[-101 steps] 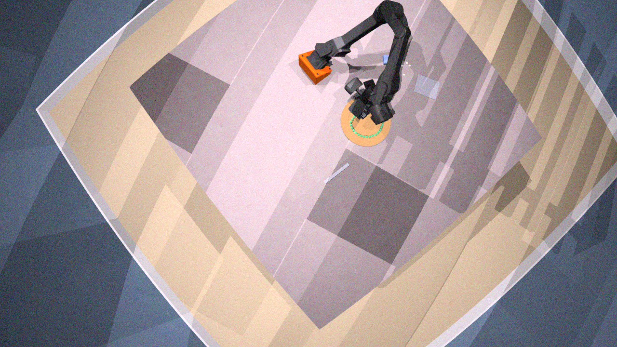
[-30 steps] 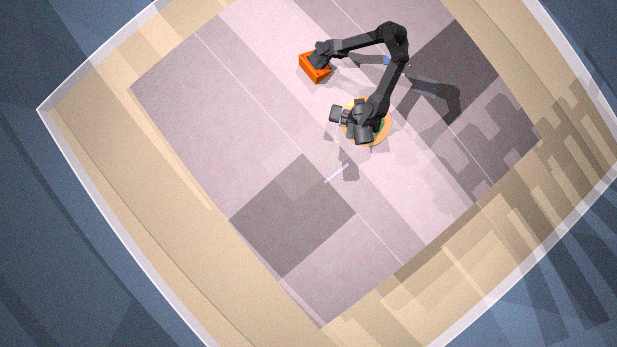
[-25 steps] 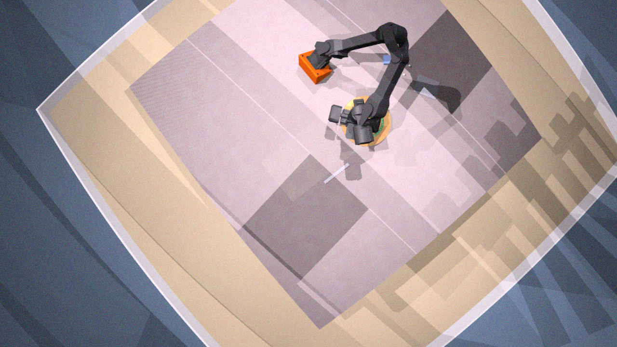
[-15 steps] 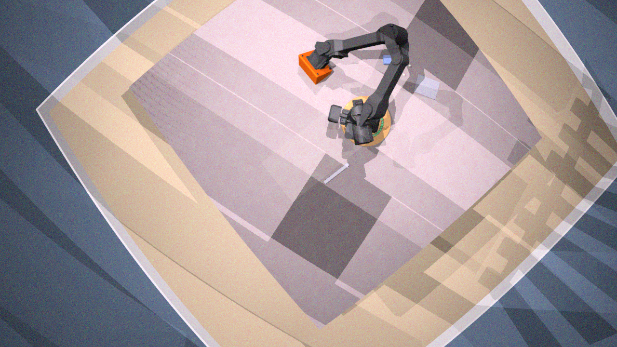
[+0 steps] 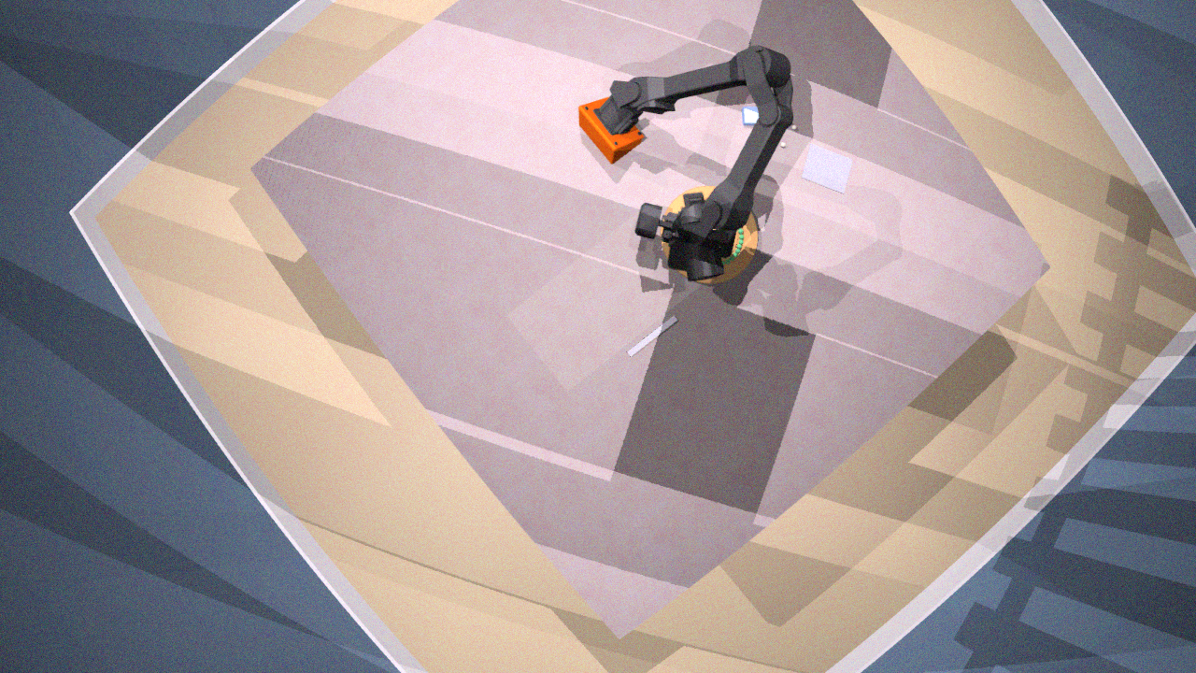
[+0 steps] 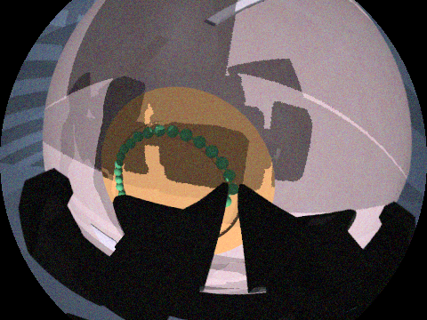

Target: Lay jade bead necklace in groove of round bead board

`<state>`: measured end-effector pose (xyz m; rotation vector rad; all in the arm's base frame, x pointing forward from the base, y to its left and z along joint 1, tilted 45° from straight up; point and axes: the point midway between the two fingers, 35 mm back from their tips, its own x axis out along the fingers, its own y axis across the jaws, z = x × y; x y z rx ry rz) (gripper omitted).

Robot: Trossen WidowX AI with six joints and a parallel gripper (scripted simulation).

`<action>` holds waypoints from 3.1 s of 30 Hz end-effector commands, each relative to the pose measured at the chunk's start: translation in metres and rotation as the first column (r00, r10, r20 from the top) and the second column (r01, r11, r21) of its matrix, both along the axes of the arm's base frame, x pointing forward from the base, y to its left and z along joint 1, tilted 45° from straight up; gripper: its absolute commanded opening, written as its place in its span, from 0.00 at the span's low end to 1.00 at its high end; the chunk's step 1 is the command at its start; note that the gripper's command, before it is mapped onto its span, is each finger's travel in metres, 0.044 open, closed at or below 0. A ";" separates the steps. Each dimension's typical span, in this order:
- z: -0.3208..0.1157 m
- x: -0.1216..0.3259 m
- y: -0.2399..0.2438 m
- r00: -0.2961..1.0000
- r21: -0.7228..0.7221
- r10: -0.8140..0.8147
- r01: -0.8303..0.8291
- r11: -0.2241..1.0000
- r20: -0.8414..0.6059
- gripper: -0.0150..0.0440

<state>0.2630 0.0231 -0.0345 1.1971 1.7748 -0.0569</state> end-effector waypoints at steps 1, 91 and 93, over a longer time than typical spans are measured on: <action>0.001 0.001 0.000 1.000 0.004 -0.001 0.001 1.000 0.003 0.25; 0.075 -0.024 0.021 0.948 -0.035 -0.228 0.226 0.974 -0.220 0.46; 0.074 -0.024 0.021 0.948 -0.035 -0.228 0.226 0.974 -0.220 0.46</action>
